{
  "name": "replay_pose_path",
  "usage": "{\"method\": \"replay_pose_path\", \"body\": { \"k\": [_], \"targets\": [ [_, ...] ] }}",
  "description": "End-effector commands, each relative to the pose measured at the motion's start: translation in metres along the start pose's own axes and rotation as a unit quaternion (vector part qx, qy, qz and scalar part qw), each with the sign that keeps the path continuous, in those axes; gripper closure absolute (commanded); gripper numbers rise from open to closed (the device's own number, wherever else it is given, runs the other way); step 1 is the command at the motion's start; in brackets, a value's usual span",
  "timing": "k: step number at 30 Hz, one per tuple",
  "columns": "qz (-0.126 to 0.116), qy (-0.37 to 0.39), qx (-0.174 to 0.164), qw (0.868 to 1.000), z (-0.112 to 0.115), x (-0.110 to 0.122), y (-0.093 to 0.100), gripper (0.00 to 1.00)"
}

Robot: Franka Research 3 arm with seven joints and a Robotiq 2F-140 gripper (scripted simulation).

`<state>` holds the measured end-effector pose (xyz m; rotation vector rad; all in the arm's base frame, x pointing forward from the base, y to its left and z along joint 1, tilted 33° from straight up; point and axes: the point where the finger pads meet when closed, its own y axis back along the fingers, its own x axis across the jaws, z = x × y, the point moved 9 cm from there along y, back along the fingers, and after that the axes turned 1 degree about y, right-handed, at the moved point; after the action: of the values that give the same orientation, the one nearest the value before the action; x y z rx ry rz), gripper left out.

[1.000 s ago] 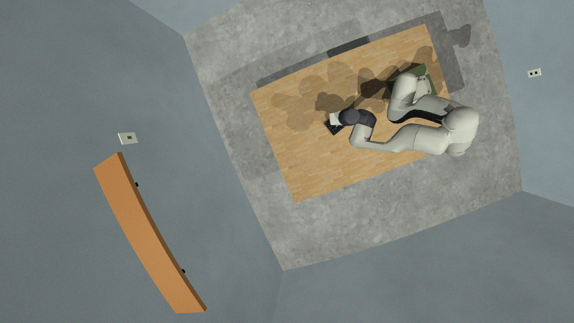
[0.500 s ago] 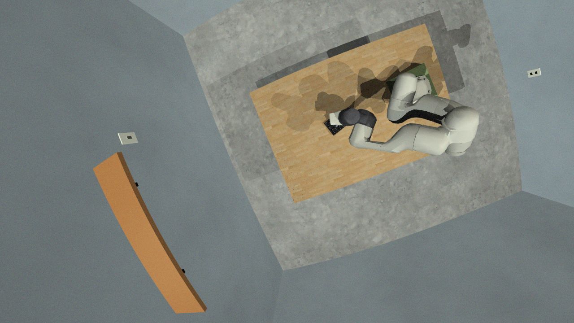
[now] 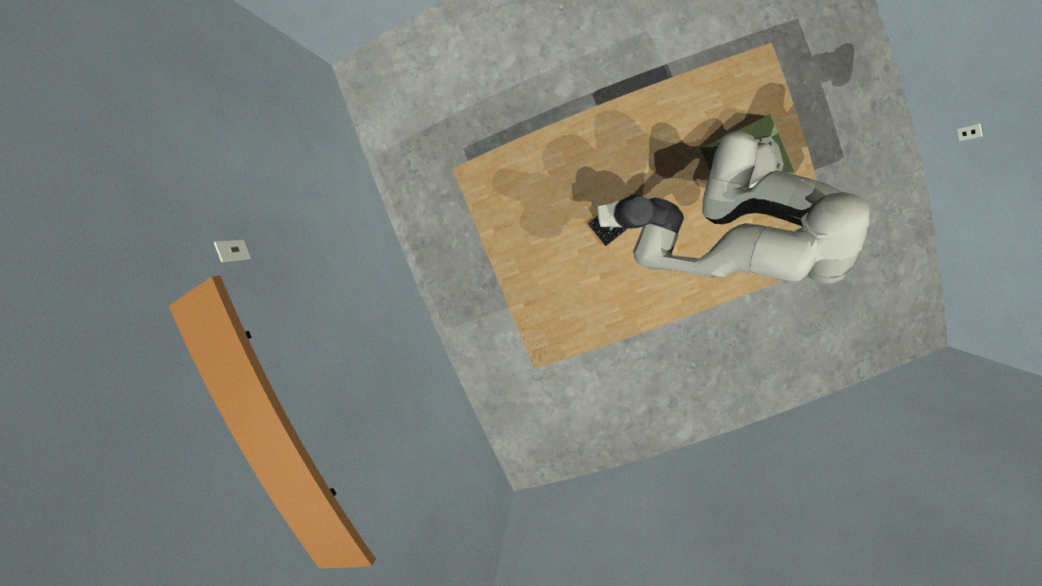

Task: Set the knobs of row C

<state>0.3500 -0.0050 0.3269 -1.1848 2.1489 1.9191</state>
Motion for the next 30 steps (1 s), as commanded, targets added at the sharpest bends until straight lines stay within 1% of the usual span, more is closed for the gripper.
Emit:
{"method": "replay_pose_path", "body": {
  "k": [1, 8, 12, 17, 19, 22, 30],
  "targets": [
    [0.0, 0.001, 0.0, 1.0, 0.0001, 0.0007, -0.0008, 0.95],
    [0.0, -0.011, 0.0, 1.0, 0.0001, 0.0007, -0.0008, 0.95],
    [0.0, -0.043, 0.0, 0.999, 0.0001, 0.0007, -0.0008, 0.95],
    [0.0, -0.104, 0.0, 0.995, 0.0001, 0.0007, -0.0008, 0.95],
    [0.0, -0.104, 0.0, 0.995, 0.0001, 0.0007, -0.0008, 0.95],
    [0.0, -0.144, 0.0, 0.99, 0.0001, 0.0007, -0.0008, 0.95],
    [0.0, -0.206, 0.0, 0.978, 0.0001, 0.0007, -0.0008, 0.95]
  ]
}}
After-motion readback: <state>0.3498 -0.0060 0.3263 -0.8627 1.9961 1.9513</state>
